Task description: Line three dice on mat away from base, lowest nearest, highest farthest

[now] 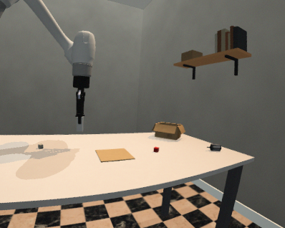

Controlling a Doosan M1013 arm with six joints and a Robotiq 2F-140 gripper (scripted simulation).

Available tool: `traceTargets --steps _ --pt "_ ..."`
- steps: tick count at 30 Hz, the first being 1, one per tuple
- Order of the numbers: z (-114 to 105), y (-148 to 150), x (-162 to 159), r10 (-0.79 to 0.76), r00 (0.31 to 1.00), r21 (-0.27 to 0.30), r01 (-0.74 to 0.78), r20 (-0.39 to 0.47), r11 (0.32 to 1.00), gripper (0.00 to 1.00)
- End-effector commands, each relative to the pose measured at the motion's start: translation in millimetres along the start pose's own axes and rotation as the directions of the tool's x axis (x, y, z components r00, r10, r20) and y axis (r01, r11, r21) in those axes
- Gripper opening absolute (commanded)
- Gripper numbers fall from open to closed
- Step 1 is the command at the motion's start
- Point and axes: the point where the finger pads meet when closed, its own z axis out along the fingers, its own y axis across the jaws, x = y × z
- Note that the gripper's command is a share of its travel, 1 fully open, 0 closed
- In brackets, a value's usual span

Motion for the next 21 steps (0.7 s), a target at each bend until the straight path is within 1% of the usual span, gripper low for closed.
traceTargets --steps 1,4,14,15,16,18,19,20,21 --pt "-12 0 0 0.000 1.000 0.000 0.000 -0.001 1.000 0.18" --pt "-16 0 0 0.000 1.000 0.000 0.000 -0.001 1.000 0.18" --pt "-16 1 2 -0.001 1.000 0.000 0.001 -0.001 1.000 0.18" --pt "-17 6 9 -0.006 1.000 0.000 0.006 -0.001 1.000 0.18" --pt "-18 18 23 -0.017 1.000 0.000 0.017 -0.001 1.000 0.18" --pt "-19 56 64 -0.048 0.999 0.000 0.048 -0.001 0.999 0.18" --pt "-19 56 64 -0.048 0.999 0.000 0.048 -0.001 0.999 0.18" --pt "-20 75 83 -0.063 0.998 0.000 0.063 -0.001 0.998 0.18" --pt "-20 75 83 -0.063 0.998 0.000 0.063 -0.001 0.998 0.18"
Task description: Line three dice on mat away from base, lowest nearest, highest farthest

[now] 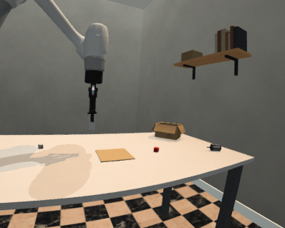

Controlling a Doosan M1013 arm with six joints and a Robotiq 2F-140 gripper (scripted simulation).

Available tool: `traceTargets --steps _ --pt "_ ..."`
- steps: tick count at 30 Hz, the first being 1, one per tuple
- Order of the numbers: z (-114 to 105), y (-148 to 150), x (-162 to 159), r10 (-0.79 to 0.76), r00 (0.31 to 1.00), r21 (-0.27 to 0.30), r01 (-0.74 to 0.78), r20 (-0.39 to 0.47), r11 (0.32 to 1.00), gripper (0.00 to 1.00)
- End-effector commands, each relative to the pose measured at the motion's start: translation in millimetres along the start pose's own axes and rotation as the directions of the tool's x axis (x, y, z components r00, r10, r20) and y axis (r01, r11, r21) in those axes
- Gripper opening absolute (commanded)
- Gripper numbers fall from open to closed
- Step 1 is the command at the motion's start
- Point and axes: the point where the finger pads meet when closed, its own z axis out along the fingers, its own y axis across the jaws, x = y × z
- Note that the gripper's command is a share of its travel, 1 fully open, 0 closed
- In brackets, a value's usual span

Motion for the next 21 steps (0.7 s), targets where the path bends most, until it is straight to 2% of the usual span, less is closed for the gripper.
traceTargets --steps 1,3,21 --pt "-0.8 36.6 35.4 -0.030 1.000 0.005 0.030 0.003 1.000 0.18" --pt "-0.8 45.6 42.1 -0.036 0.999 0.005 0.036 0.003 0.999 0.18" --pt "4.8 45.5 42.2 -0.036 0.999 0.006 0.036 0.003 0.999 0.18"
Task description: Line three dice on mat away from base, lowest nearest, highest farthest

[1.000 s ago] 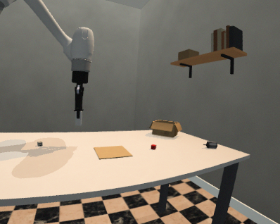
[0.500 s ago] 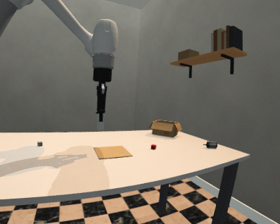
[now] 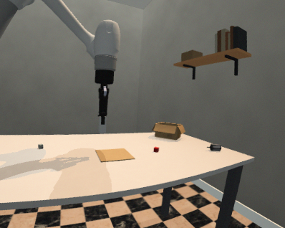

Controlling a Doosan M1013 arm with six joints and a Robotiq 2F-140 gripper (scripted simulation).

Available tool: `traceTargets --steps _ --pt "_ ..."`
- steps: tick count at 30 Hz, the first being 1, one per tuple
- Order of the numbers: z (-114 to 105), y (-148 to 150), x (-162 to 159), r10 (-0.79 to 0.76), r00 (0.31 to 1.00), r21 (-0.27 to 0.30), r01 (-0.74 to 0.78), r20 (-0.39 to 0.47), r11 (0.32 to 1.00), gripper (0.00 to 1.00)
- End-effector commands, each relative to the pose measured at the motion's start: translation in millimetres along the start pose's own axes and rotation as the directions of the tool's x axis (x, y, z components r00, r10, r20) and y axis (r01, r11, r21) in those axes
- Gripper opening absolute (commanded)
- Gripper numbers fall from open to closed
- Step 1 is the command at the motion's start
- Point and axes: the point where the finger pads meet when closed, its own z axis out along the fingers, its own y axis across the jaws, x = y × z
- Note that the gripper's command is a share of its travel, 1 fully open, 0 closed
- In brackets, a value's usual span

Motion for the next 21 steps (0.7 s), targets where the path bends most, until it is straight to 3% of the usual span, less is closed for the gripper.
traceTargets --steps 1,5,18,21 --pt "4 0 0 0.000 1.000 0.000 0.000 -0.001 1.000 0.18" --pt "10 0 0 0.000 1.000 0.000 0.000 -0.001 1.000 0.18" --pt "69 0 1 0.000 1.000 0.000 0.000 -0.001 1.000 0.18" --pt "73 0 1 0.000 1.000 0.000 0.000 -0.001 1.000 0.18"
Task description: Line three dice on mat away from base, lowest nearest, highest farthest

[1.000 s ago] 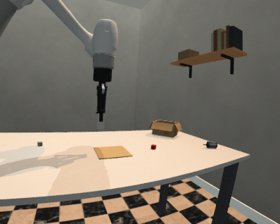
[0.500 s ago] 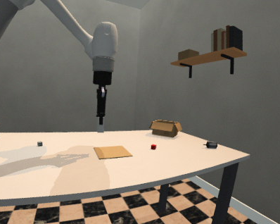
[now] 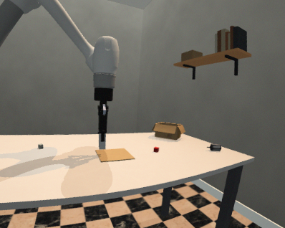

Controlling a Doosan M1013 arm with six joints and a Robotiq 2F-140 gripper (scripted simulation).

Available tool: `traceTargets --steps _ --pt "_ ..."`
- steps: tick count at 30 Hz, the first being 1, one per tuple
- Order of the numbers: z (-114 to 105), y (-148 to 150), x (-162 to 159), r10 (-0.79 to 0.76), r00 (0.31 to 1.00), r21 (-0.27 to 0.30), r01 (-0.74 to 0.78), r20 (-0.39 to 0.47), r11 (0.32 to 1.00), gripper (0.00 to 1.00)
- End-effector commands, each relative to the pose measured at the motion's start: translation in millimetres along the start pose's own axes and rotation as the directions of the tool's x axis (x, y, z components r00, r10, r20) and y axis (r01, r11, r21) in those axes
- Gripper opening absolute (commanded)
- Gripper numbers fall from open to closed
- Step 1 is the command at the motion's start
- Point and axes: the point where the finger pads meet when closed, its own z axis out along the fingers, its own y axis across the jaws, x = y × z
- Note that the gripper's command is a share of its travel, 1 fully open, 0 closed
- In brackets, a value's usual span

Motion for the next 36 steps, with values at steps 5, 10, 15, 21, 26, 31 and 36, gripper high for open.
traceTargets --steps 5,10,15,21,26,31,36 --pt "17 0 1 0.000 1.000 0.000 0.000 -0.001 1.000 0.18" --pt "22 0 1 0.000 1.000 0.000 0.000 -0.001 1.000 0.18" --pt "22 0 1 0.000 1.000 0.000 0.000 -0.001 1.000 0.18" --pt "22 0 1 0.000 1.000 0.000 0.000 -0.001 1.000 0.18" --pt "22 0 1 0.000 1.000 0.000 0.000 -0.001 1.000 0.18" --pt "22 0 1 0.000 1.000 0.000 0.000 -0.001 1.000 0.18" --pt "22 0 1 0.000 1.000 0.000 0.000 -0.001 1.000 0.18"
